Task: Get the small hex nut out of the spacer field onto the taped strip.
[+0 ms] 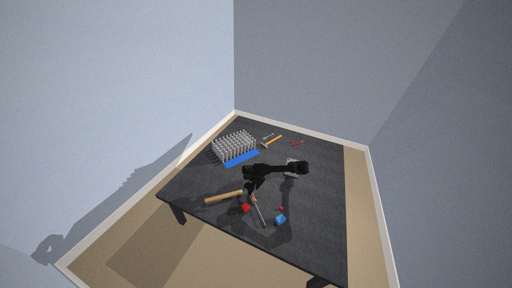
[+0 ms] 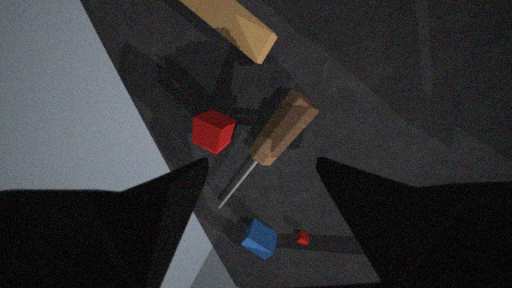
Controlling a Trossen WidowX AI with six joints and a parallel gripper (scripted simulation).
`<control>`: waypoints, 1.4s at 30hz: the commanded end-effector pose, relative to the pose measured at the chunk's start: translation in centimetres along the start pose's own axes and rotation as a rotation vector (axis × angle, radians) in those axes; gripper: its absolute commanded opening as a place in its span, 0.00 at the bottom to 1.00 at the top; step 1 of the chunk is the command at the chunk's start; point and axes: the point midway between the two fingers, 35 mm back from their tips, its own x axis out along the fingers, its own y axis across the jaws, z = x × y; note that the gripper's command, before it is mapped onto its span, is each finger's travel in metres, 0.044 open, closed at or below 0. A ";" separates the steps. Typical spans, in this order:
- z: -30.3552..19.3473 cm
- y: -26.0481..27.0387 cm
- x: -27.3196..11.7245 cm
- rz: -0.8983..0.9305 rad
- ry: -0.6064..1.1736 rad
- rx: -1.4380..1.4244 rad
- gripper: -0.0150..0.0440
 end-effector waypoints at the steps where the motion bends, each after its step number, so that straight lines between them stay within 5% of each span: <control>1: 0.4 -0.2 -0.3 0.036 0.057 0.506 1.00; 11: 0.4 -0.2 -0.3 0.036 0.057 0.506 1.00; 17: 0.4 -0.2 -0.3 0.036 0.057 0.506 0.73; 42: 0.9 -1.1 2.1 0.030 0.057 0.493 0.73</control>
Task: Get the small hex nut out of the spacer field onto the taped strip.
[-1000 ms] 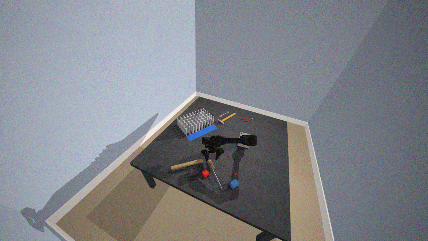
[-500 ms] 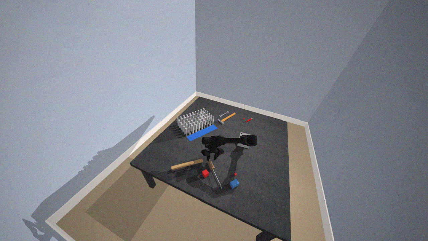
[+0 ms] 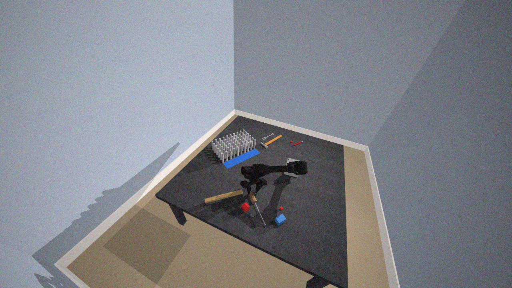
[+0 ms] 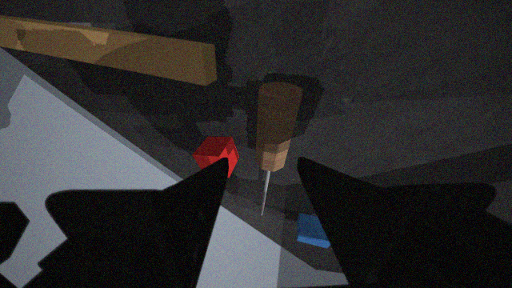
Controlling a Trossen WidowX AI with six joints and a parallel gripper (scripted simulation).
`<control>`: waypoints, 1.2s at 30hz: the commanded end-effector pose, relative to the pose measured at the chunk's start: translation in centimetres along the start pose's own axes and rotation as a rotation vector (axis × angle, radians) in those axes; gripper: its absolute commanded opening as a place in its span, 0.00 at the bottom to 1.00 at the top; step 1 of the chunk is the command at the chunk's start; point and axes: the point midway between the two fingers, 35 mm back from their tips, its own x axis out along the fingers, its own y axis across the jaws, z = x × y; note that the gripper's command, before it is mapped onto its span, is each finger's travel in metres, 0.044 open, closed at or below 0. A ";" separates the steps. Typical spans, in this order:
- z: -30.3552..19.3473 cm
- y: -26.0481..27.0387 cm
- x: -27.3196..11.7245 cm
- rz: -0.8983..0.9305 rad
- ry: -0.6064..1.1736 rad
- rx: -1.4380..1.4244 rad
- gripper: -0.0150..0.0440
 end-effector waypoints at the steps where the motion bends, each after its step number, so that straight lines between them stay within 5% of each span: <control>1: 0.3 -0.2 0.6 -0.003 -0.004 0.001 0.73; 29: 1.4 -1.5 4.4 0.007 0.000 0.015 0.73; 32: 1.4 -1.5 4.4 0.007 0.000 0.015 0.60; 36: 1.4 -1.5 4.4 0.007 0.000 0.015 0.55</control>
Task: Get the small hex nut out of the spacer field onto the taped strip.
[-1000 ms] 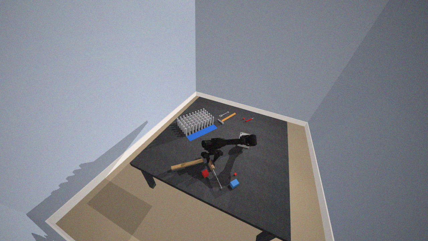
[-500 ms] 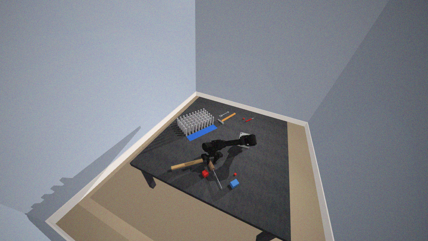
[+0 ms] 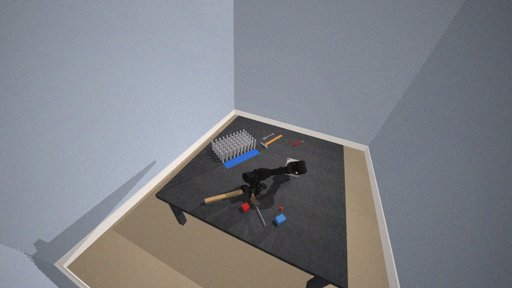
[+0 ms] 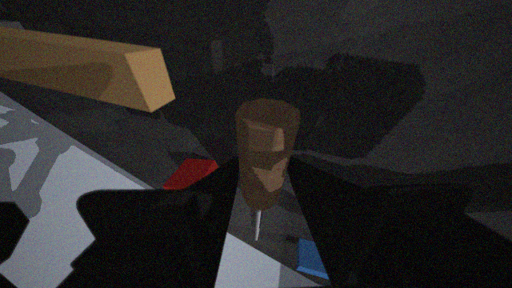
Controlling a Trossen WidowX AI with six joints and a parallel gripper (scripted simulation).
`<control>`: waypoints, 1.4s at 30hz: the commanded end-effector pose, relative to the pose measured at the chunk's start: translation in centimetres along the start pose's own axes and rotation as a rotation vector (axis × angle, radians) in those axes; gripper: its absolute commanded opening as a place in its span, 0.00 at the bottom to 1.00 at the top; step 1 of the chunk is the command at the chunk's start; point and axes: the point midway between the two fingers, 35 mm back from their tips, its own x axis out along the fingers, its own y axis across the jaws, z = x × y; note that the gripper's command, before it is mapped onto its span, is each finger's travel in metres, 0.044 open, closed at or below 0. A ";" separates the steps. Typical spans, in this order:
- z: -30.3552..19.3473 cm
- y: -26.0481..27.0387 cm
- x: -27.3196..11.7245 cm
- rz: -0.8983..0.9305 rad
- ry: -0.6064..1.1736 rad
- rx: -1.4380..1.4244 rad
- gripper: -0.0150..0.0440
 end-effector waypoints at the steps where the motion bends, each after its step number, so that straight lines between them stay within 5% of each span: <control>1: 0.1 0.0 0.0 0.001 -0.005 0.004 0.54; 4: 0.1 0.0 0.0 0.001 -0.005 0.004 0.50; 10: 0.1 0.7 -1.4 -0.012 -0.020 -0.017 0.25; 42: -4.5 3.8 -12.4 -0.006 -0.006 0.003 0.25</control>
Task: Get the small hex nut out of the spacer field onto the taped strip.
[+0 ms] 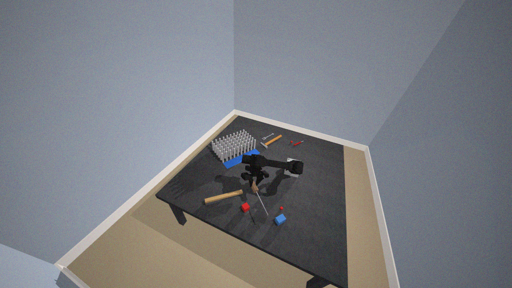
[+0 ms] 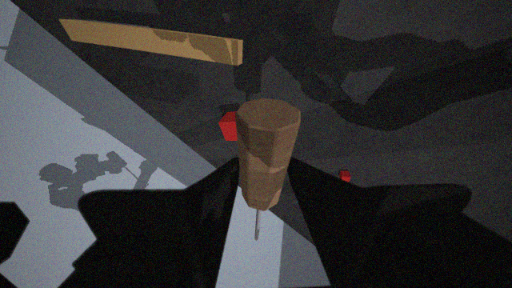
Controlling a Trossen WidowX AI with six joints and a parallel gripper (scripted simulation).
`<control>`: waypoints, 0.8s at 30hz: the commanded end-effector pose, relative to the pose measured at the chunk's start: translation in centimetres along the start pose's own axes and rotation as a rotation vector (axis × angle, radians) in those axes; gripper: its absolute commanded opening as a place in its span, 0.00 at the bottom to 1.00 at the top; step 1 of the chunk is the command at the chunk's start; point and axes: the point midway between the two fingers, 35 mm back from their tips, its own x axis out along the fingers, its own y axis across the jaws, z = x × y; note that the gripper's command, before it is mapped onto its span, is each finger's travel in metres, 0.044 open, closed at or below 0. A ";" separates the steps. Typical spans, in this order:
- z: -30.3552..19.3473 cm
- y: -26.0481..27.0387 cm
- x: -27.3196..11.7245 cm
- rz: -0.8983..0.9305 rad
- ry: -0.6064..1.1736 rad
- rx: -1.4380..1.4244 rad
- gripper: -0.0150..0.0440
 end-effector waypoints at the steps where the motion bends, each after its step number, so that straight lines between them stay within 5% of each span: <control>1: -0.5 0.3 -0.6 0.013 0.008 -0.002 0.25; 24: 4.3 -1.3 -2.6 -0.094 -0.157 -0.686 0.25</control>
